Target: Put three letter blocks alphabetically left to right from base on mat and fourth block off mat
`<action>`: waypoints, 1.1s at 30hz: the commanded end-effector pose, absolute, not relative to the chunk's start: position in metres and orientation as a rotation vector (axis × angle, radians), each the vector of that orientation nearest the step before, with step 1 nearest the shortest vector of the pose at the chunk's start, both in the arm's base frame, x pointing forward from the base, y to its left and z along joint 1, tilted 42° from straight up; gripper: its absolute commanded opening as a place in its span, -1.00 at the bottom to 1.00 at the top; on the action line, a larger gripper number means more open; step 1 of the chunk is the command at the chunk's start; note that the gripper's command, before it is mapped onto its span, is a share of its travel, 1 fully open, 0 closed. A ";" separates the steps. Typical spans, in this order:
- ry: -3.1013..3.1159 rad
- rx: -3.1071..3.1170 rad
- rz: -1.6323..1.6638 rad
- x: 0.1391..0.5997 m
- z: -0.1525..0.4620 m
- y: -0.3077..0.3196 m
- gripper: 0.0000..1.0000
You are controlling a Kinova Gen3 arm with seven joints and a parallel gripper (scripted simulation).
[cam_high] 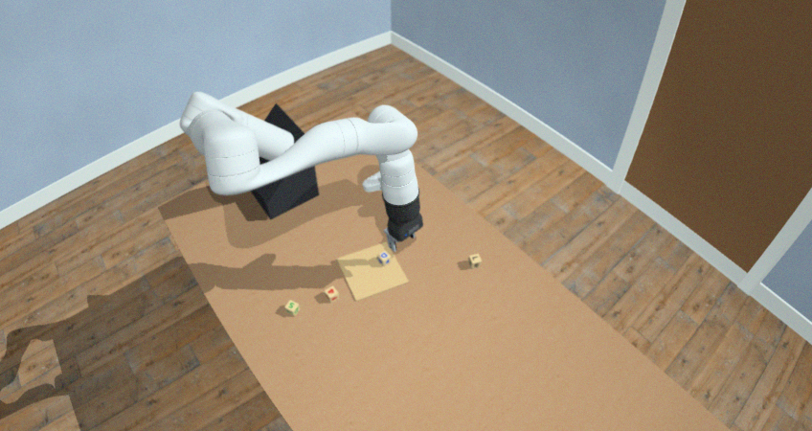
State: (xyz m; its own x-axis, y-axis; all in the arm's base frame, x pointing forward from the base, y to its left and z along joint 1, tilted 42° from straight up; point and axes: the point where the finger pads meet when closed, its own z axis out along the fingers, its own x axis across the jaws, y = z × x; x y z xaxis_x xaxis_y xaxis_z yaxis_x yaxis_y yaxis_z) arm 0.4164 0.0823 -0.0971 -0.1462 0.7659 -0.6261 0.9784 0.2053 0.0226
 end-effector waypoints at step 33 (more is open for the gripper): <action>2.412 1.048 0.449 0.586 -0.170 0.345 1.00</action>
State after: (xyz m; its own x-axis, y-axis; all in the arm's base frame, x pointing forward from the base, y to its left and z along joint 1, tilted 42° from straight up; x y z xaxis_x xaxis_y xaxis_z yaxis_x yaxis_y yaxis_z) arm 0.5804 0.3128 -0.1597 -0.5363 0.7821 -0.3173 0.6492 0.6225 0.4370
